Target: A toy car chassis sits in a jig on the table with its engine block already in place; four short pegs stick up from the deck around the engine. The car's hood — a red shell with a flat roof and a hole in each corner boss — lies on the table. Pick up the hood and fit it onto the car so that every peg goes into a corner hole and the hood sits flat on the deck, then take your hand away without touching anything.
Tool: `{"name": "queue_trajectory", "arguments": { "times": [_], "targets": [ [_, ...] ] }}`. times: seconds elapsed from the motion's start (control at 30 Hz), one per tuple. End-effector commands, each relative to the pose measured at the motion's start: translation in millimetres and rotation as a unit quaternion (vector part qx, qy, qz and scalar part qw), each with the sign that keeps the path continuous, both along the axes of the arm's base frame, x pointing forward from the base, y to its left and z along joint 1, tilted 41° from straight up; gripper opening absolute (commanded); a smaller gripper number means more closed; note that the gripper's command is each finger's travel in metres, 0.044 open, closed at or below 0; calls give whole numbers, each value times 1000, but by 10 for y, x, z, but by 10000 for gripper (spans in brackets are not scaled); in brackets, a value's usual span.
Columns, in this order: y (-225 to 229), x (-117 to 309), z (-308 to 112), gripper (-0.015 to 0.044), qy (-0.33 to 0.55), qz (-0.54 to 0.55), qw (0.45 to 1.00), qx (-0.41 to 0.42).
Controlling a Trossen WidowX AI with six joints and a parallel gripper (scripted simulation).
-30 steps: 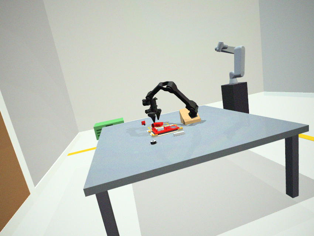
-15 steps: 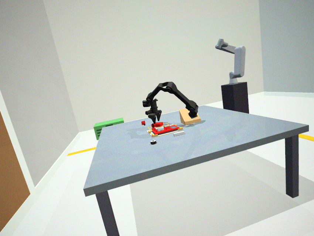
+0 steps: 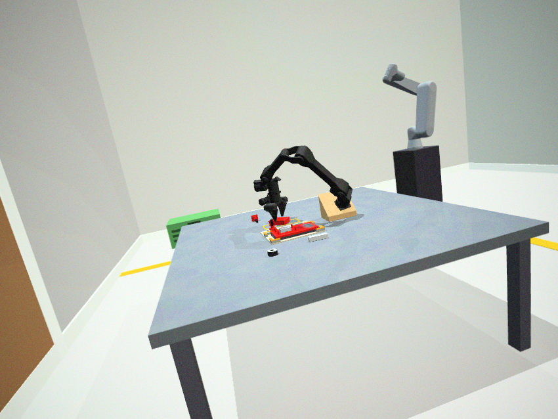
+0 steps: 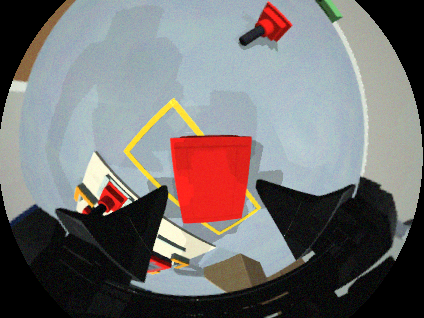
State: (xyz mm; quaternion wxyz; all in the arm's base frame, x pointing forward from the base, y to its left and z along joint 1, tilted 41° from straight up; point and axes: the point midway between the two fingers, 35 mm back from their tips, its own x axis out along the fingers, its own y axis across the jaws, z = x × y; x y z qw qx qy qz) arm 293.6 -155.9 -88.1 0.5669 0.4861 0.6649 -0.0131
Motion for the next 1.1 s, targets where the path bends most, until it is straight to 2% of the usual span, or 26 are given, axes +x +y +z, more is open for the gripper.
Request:
{"name": "queue_trajectory", "arguments": {
  "times": [0.0, 0.97, 1.07],
  "targets": [
    [25, 3, -19, 440, 0, -2, 1000, 2],
    [117, 19, -126, 440, 0, -2, 1000, 3],
    [95, 17, -112, 361, 0, 0, 1000, 0]
  ]
}}
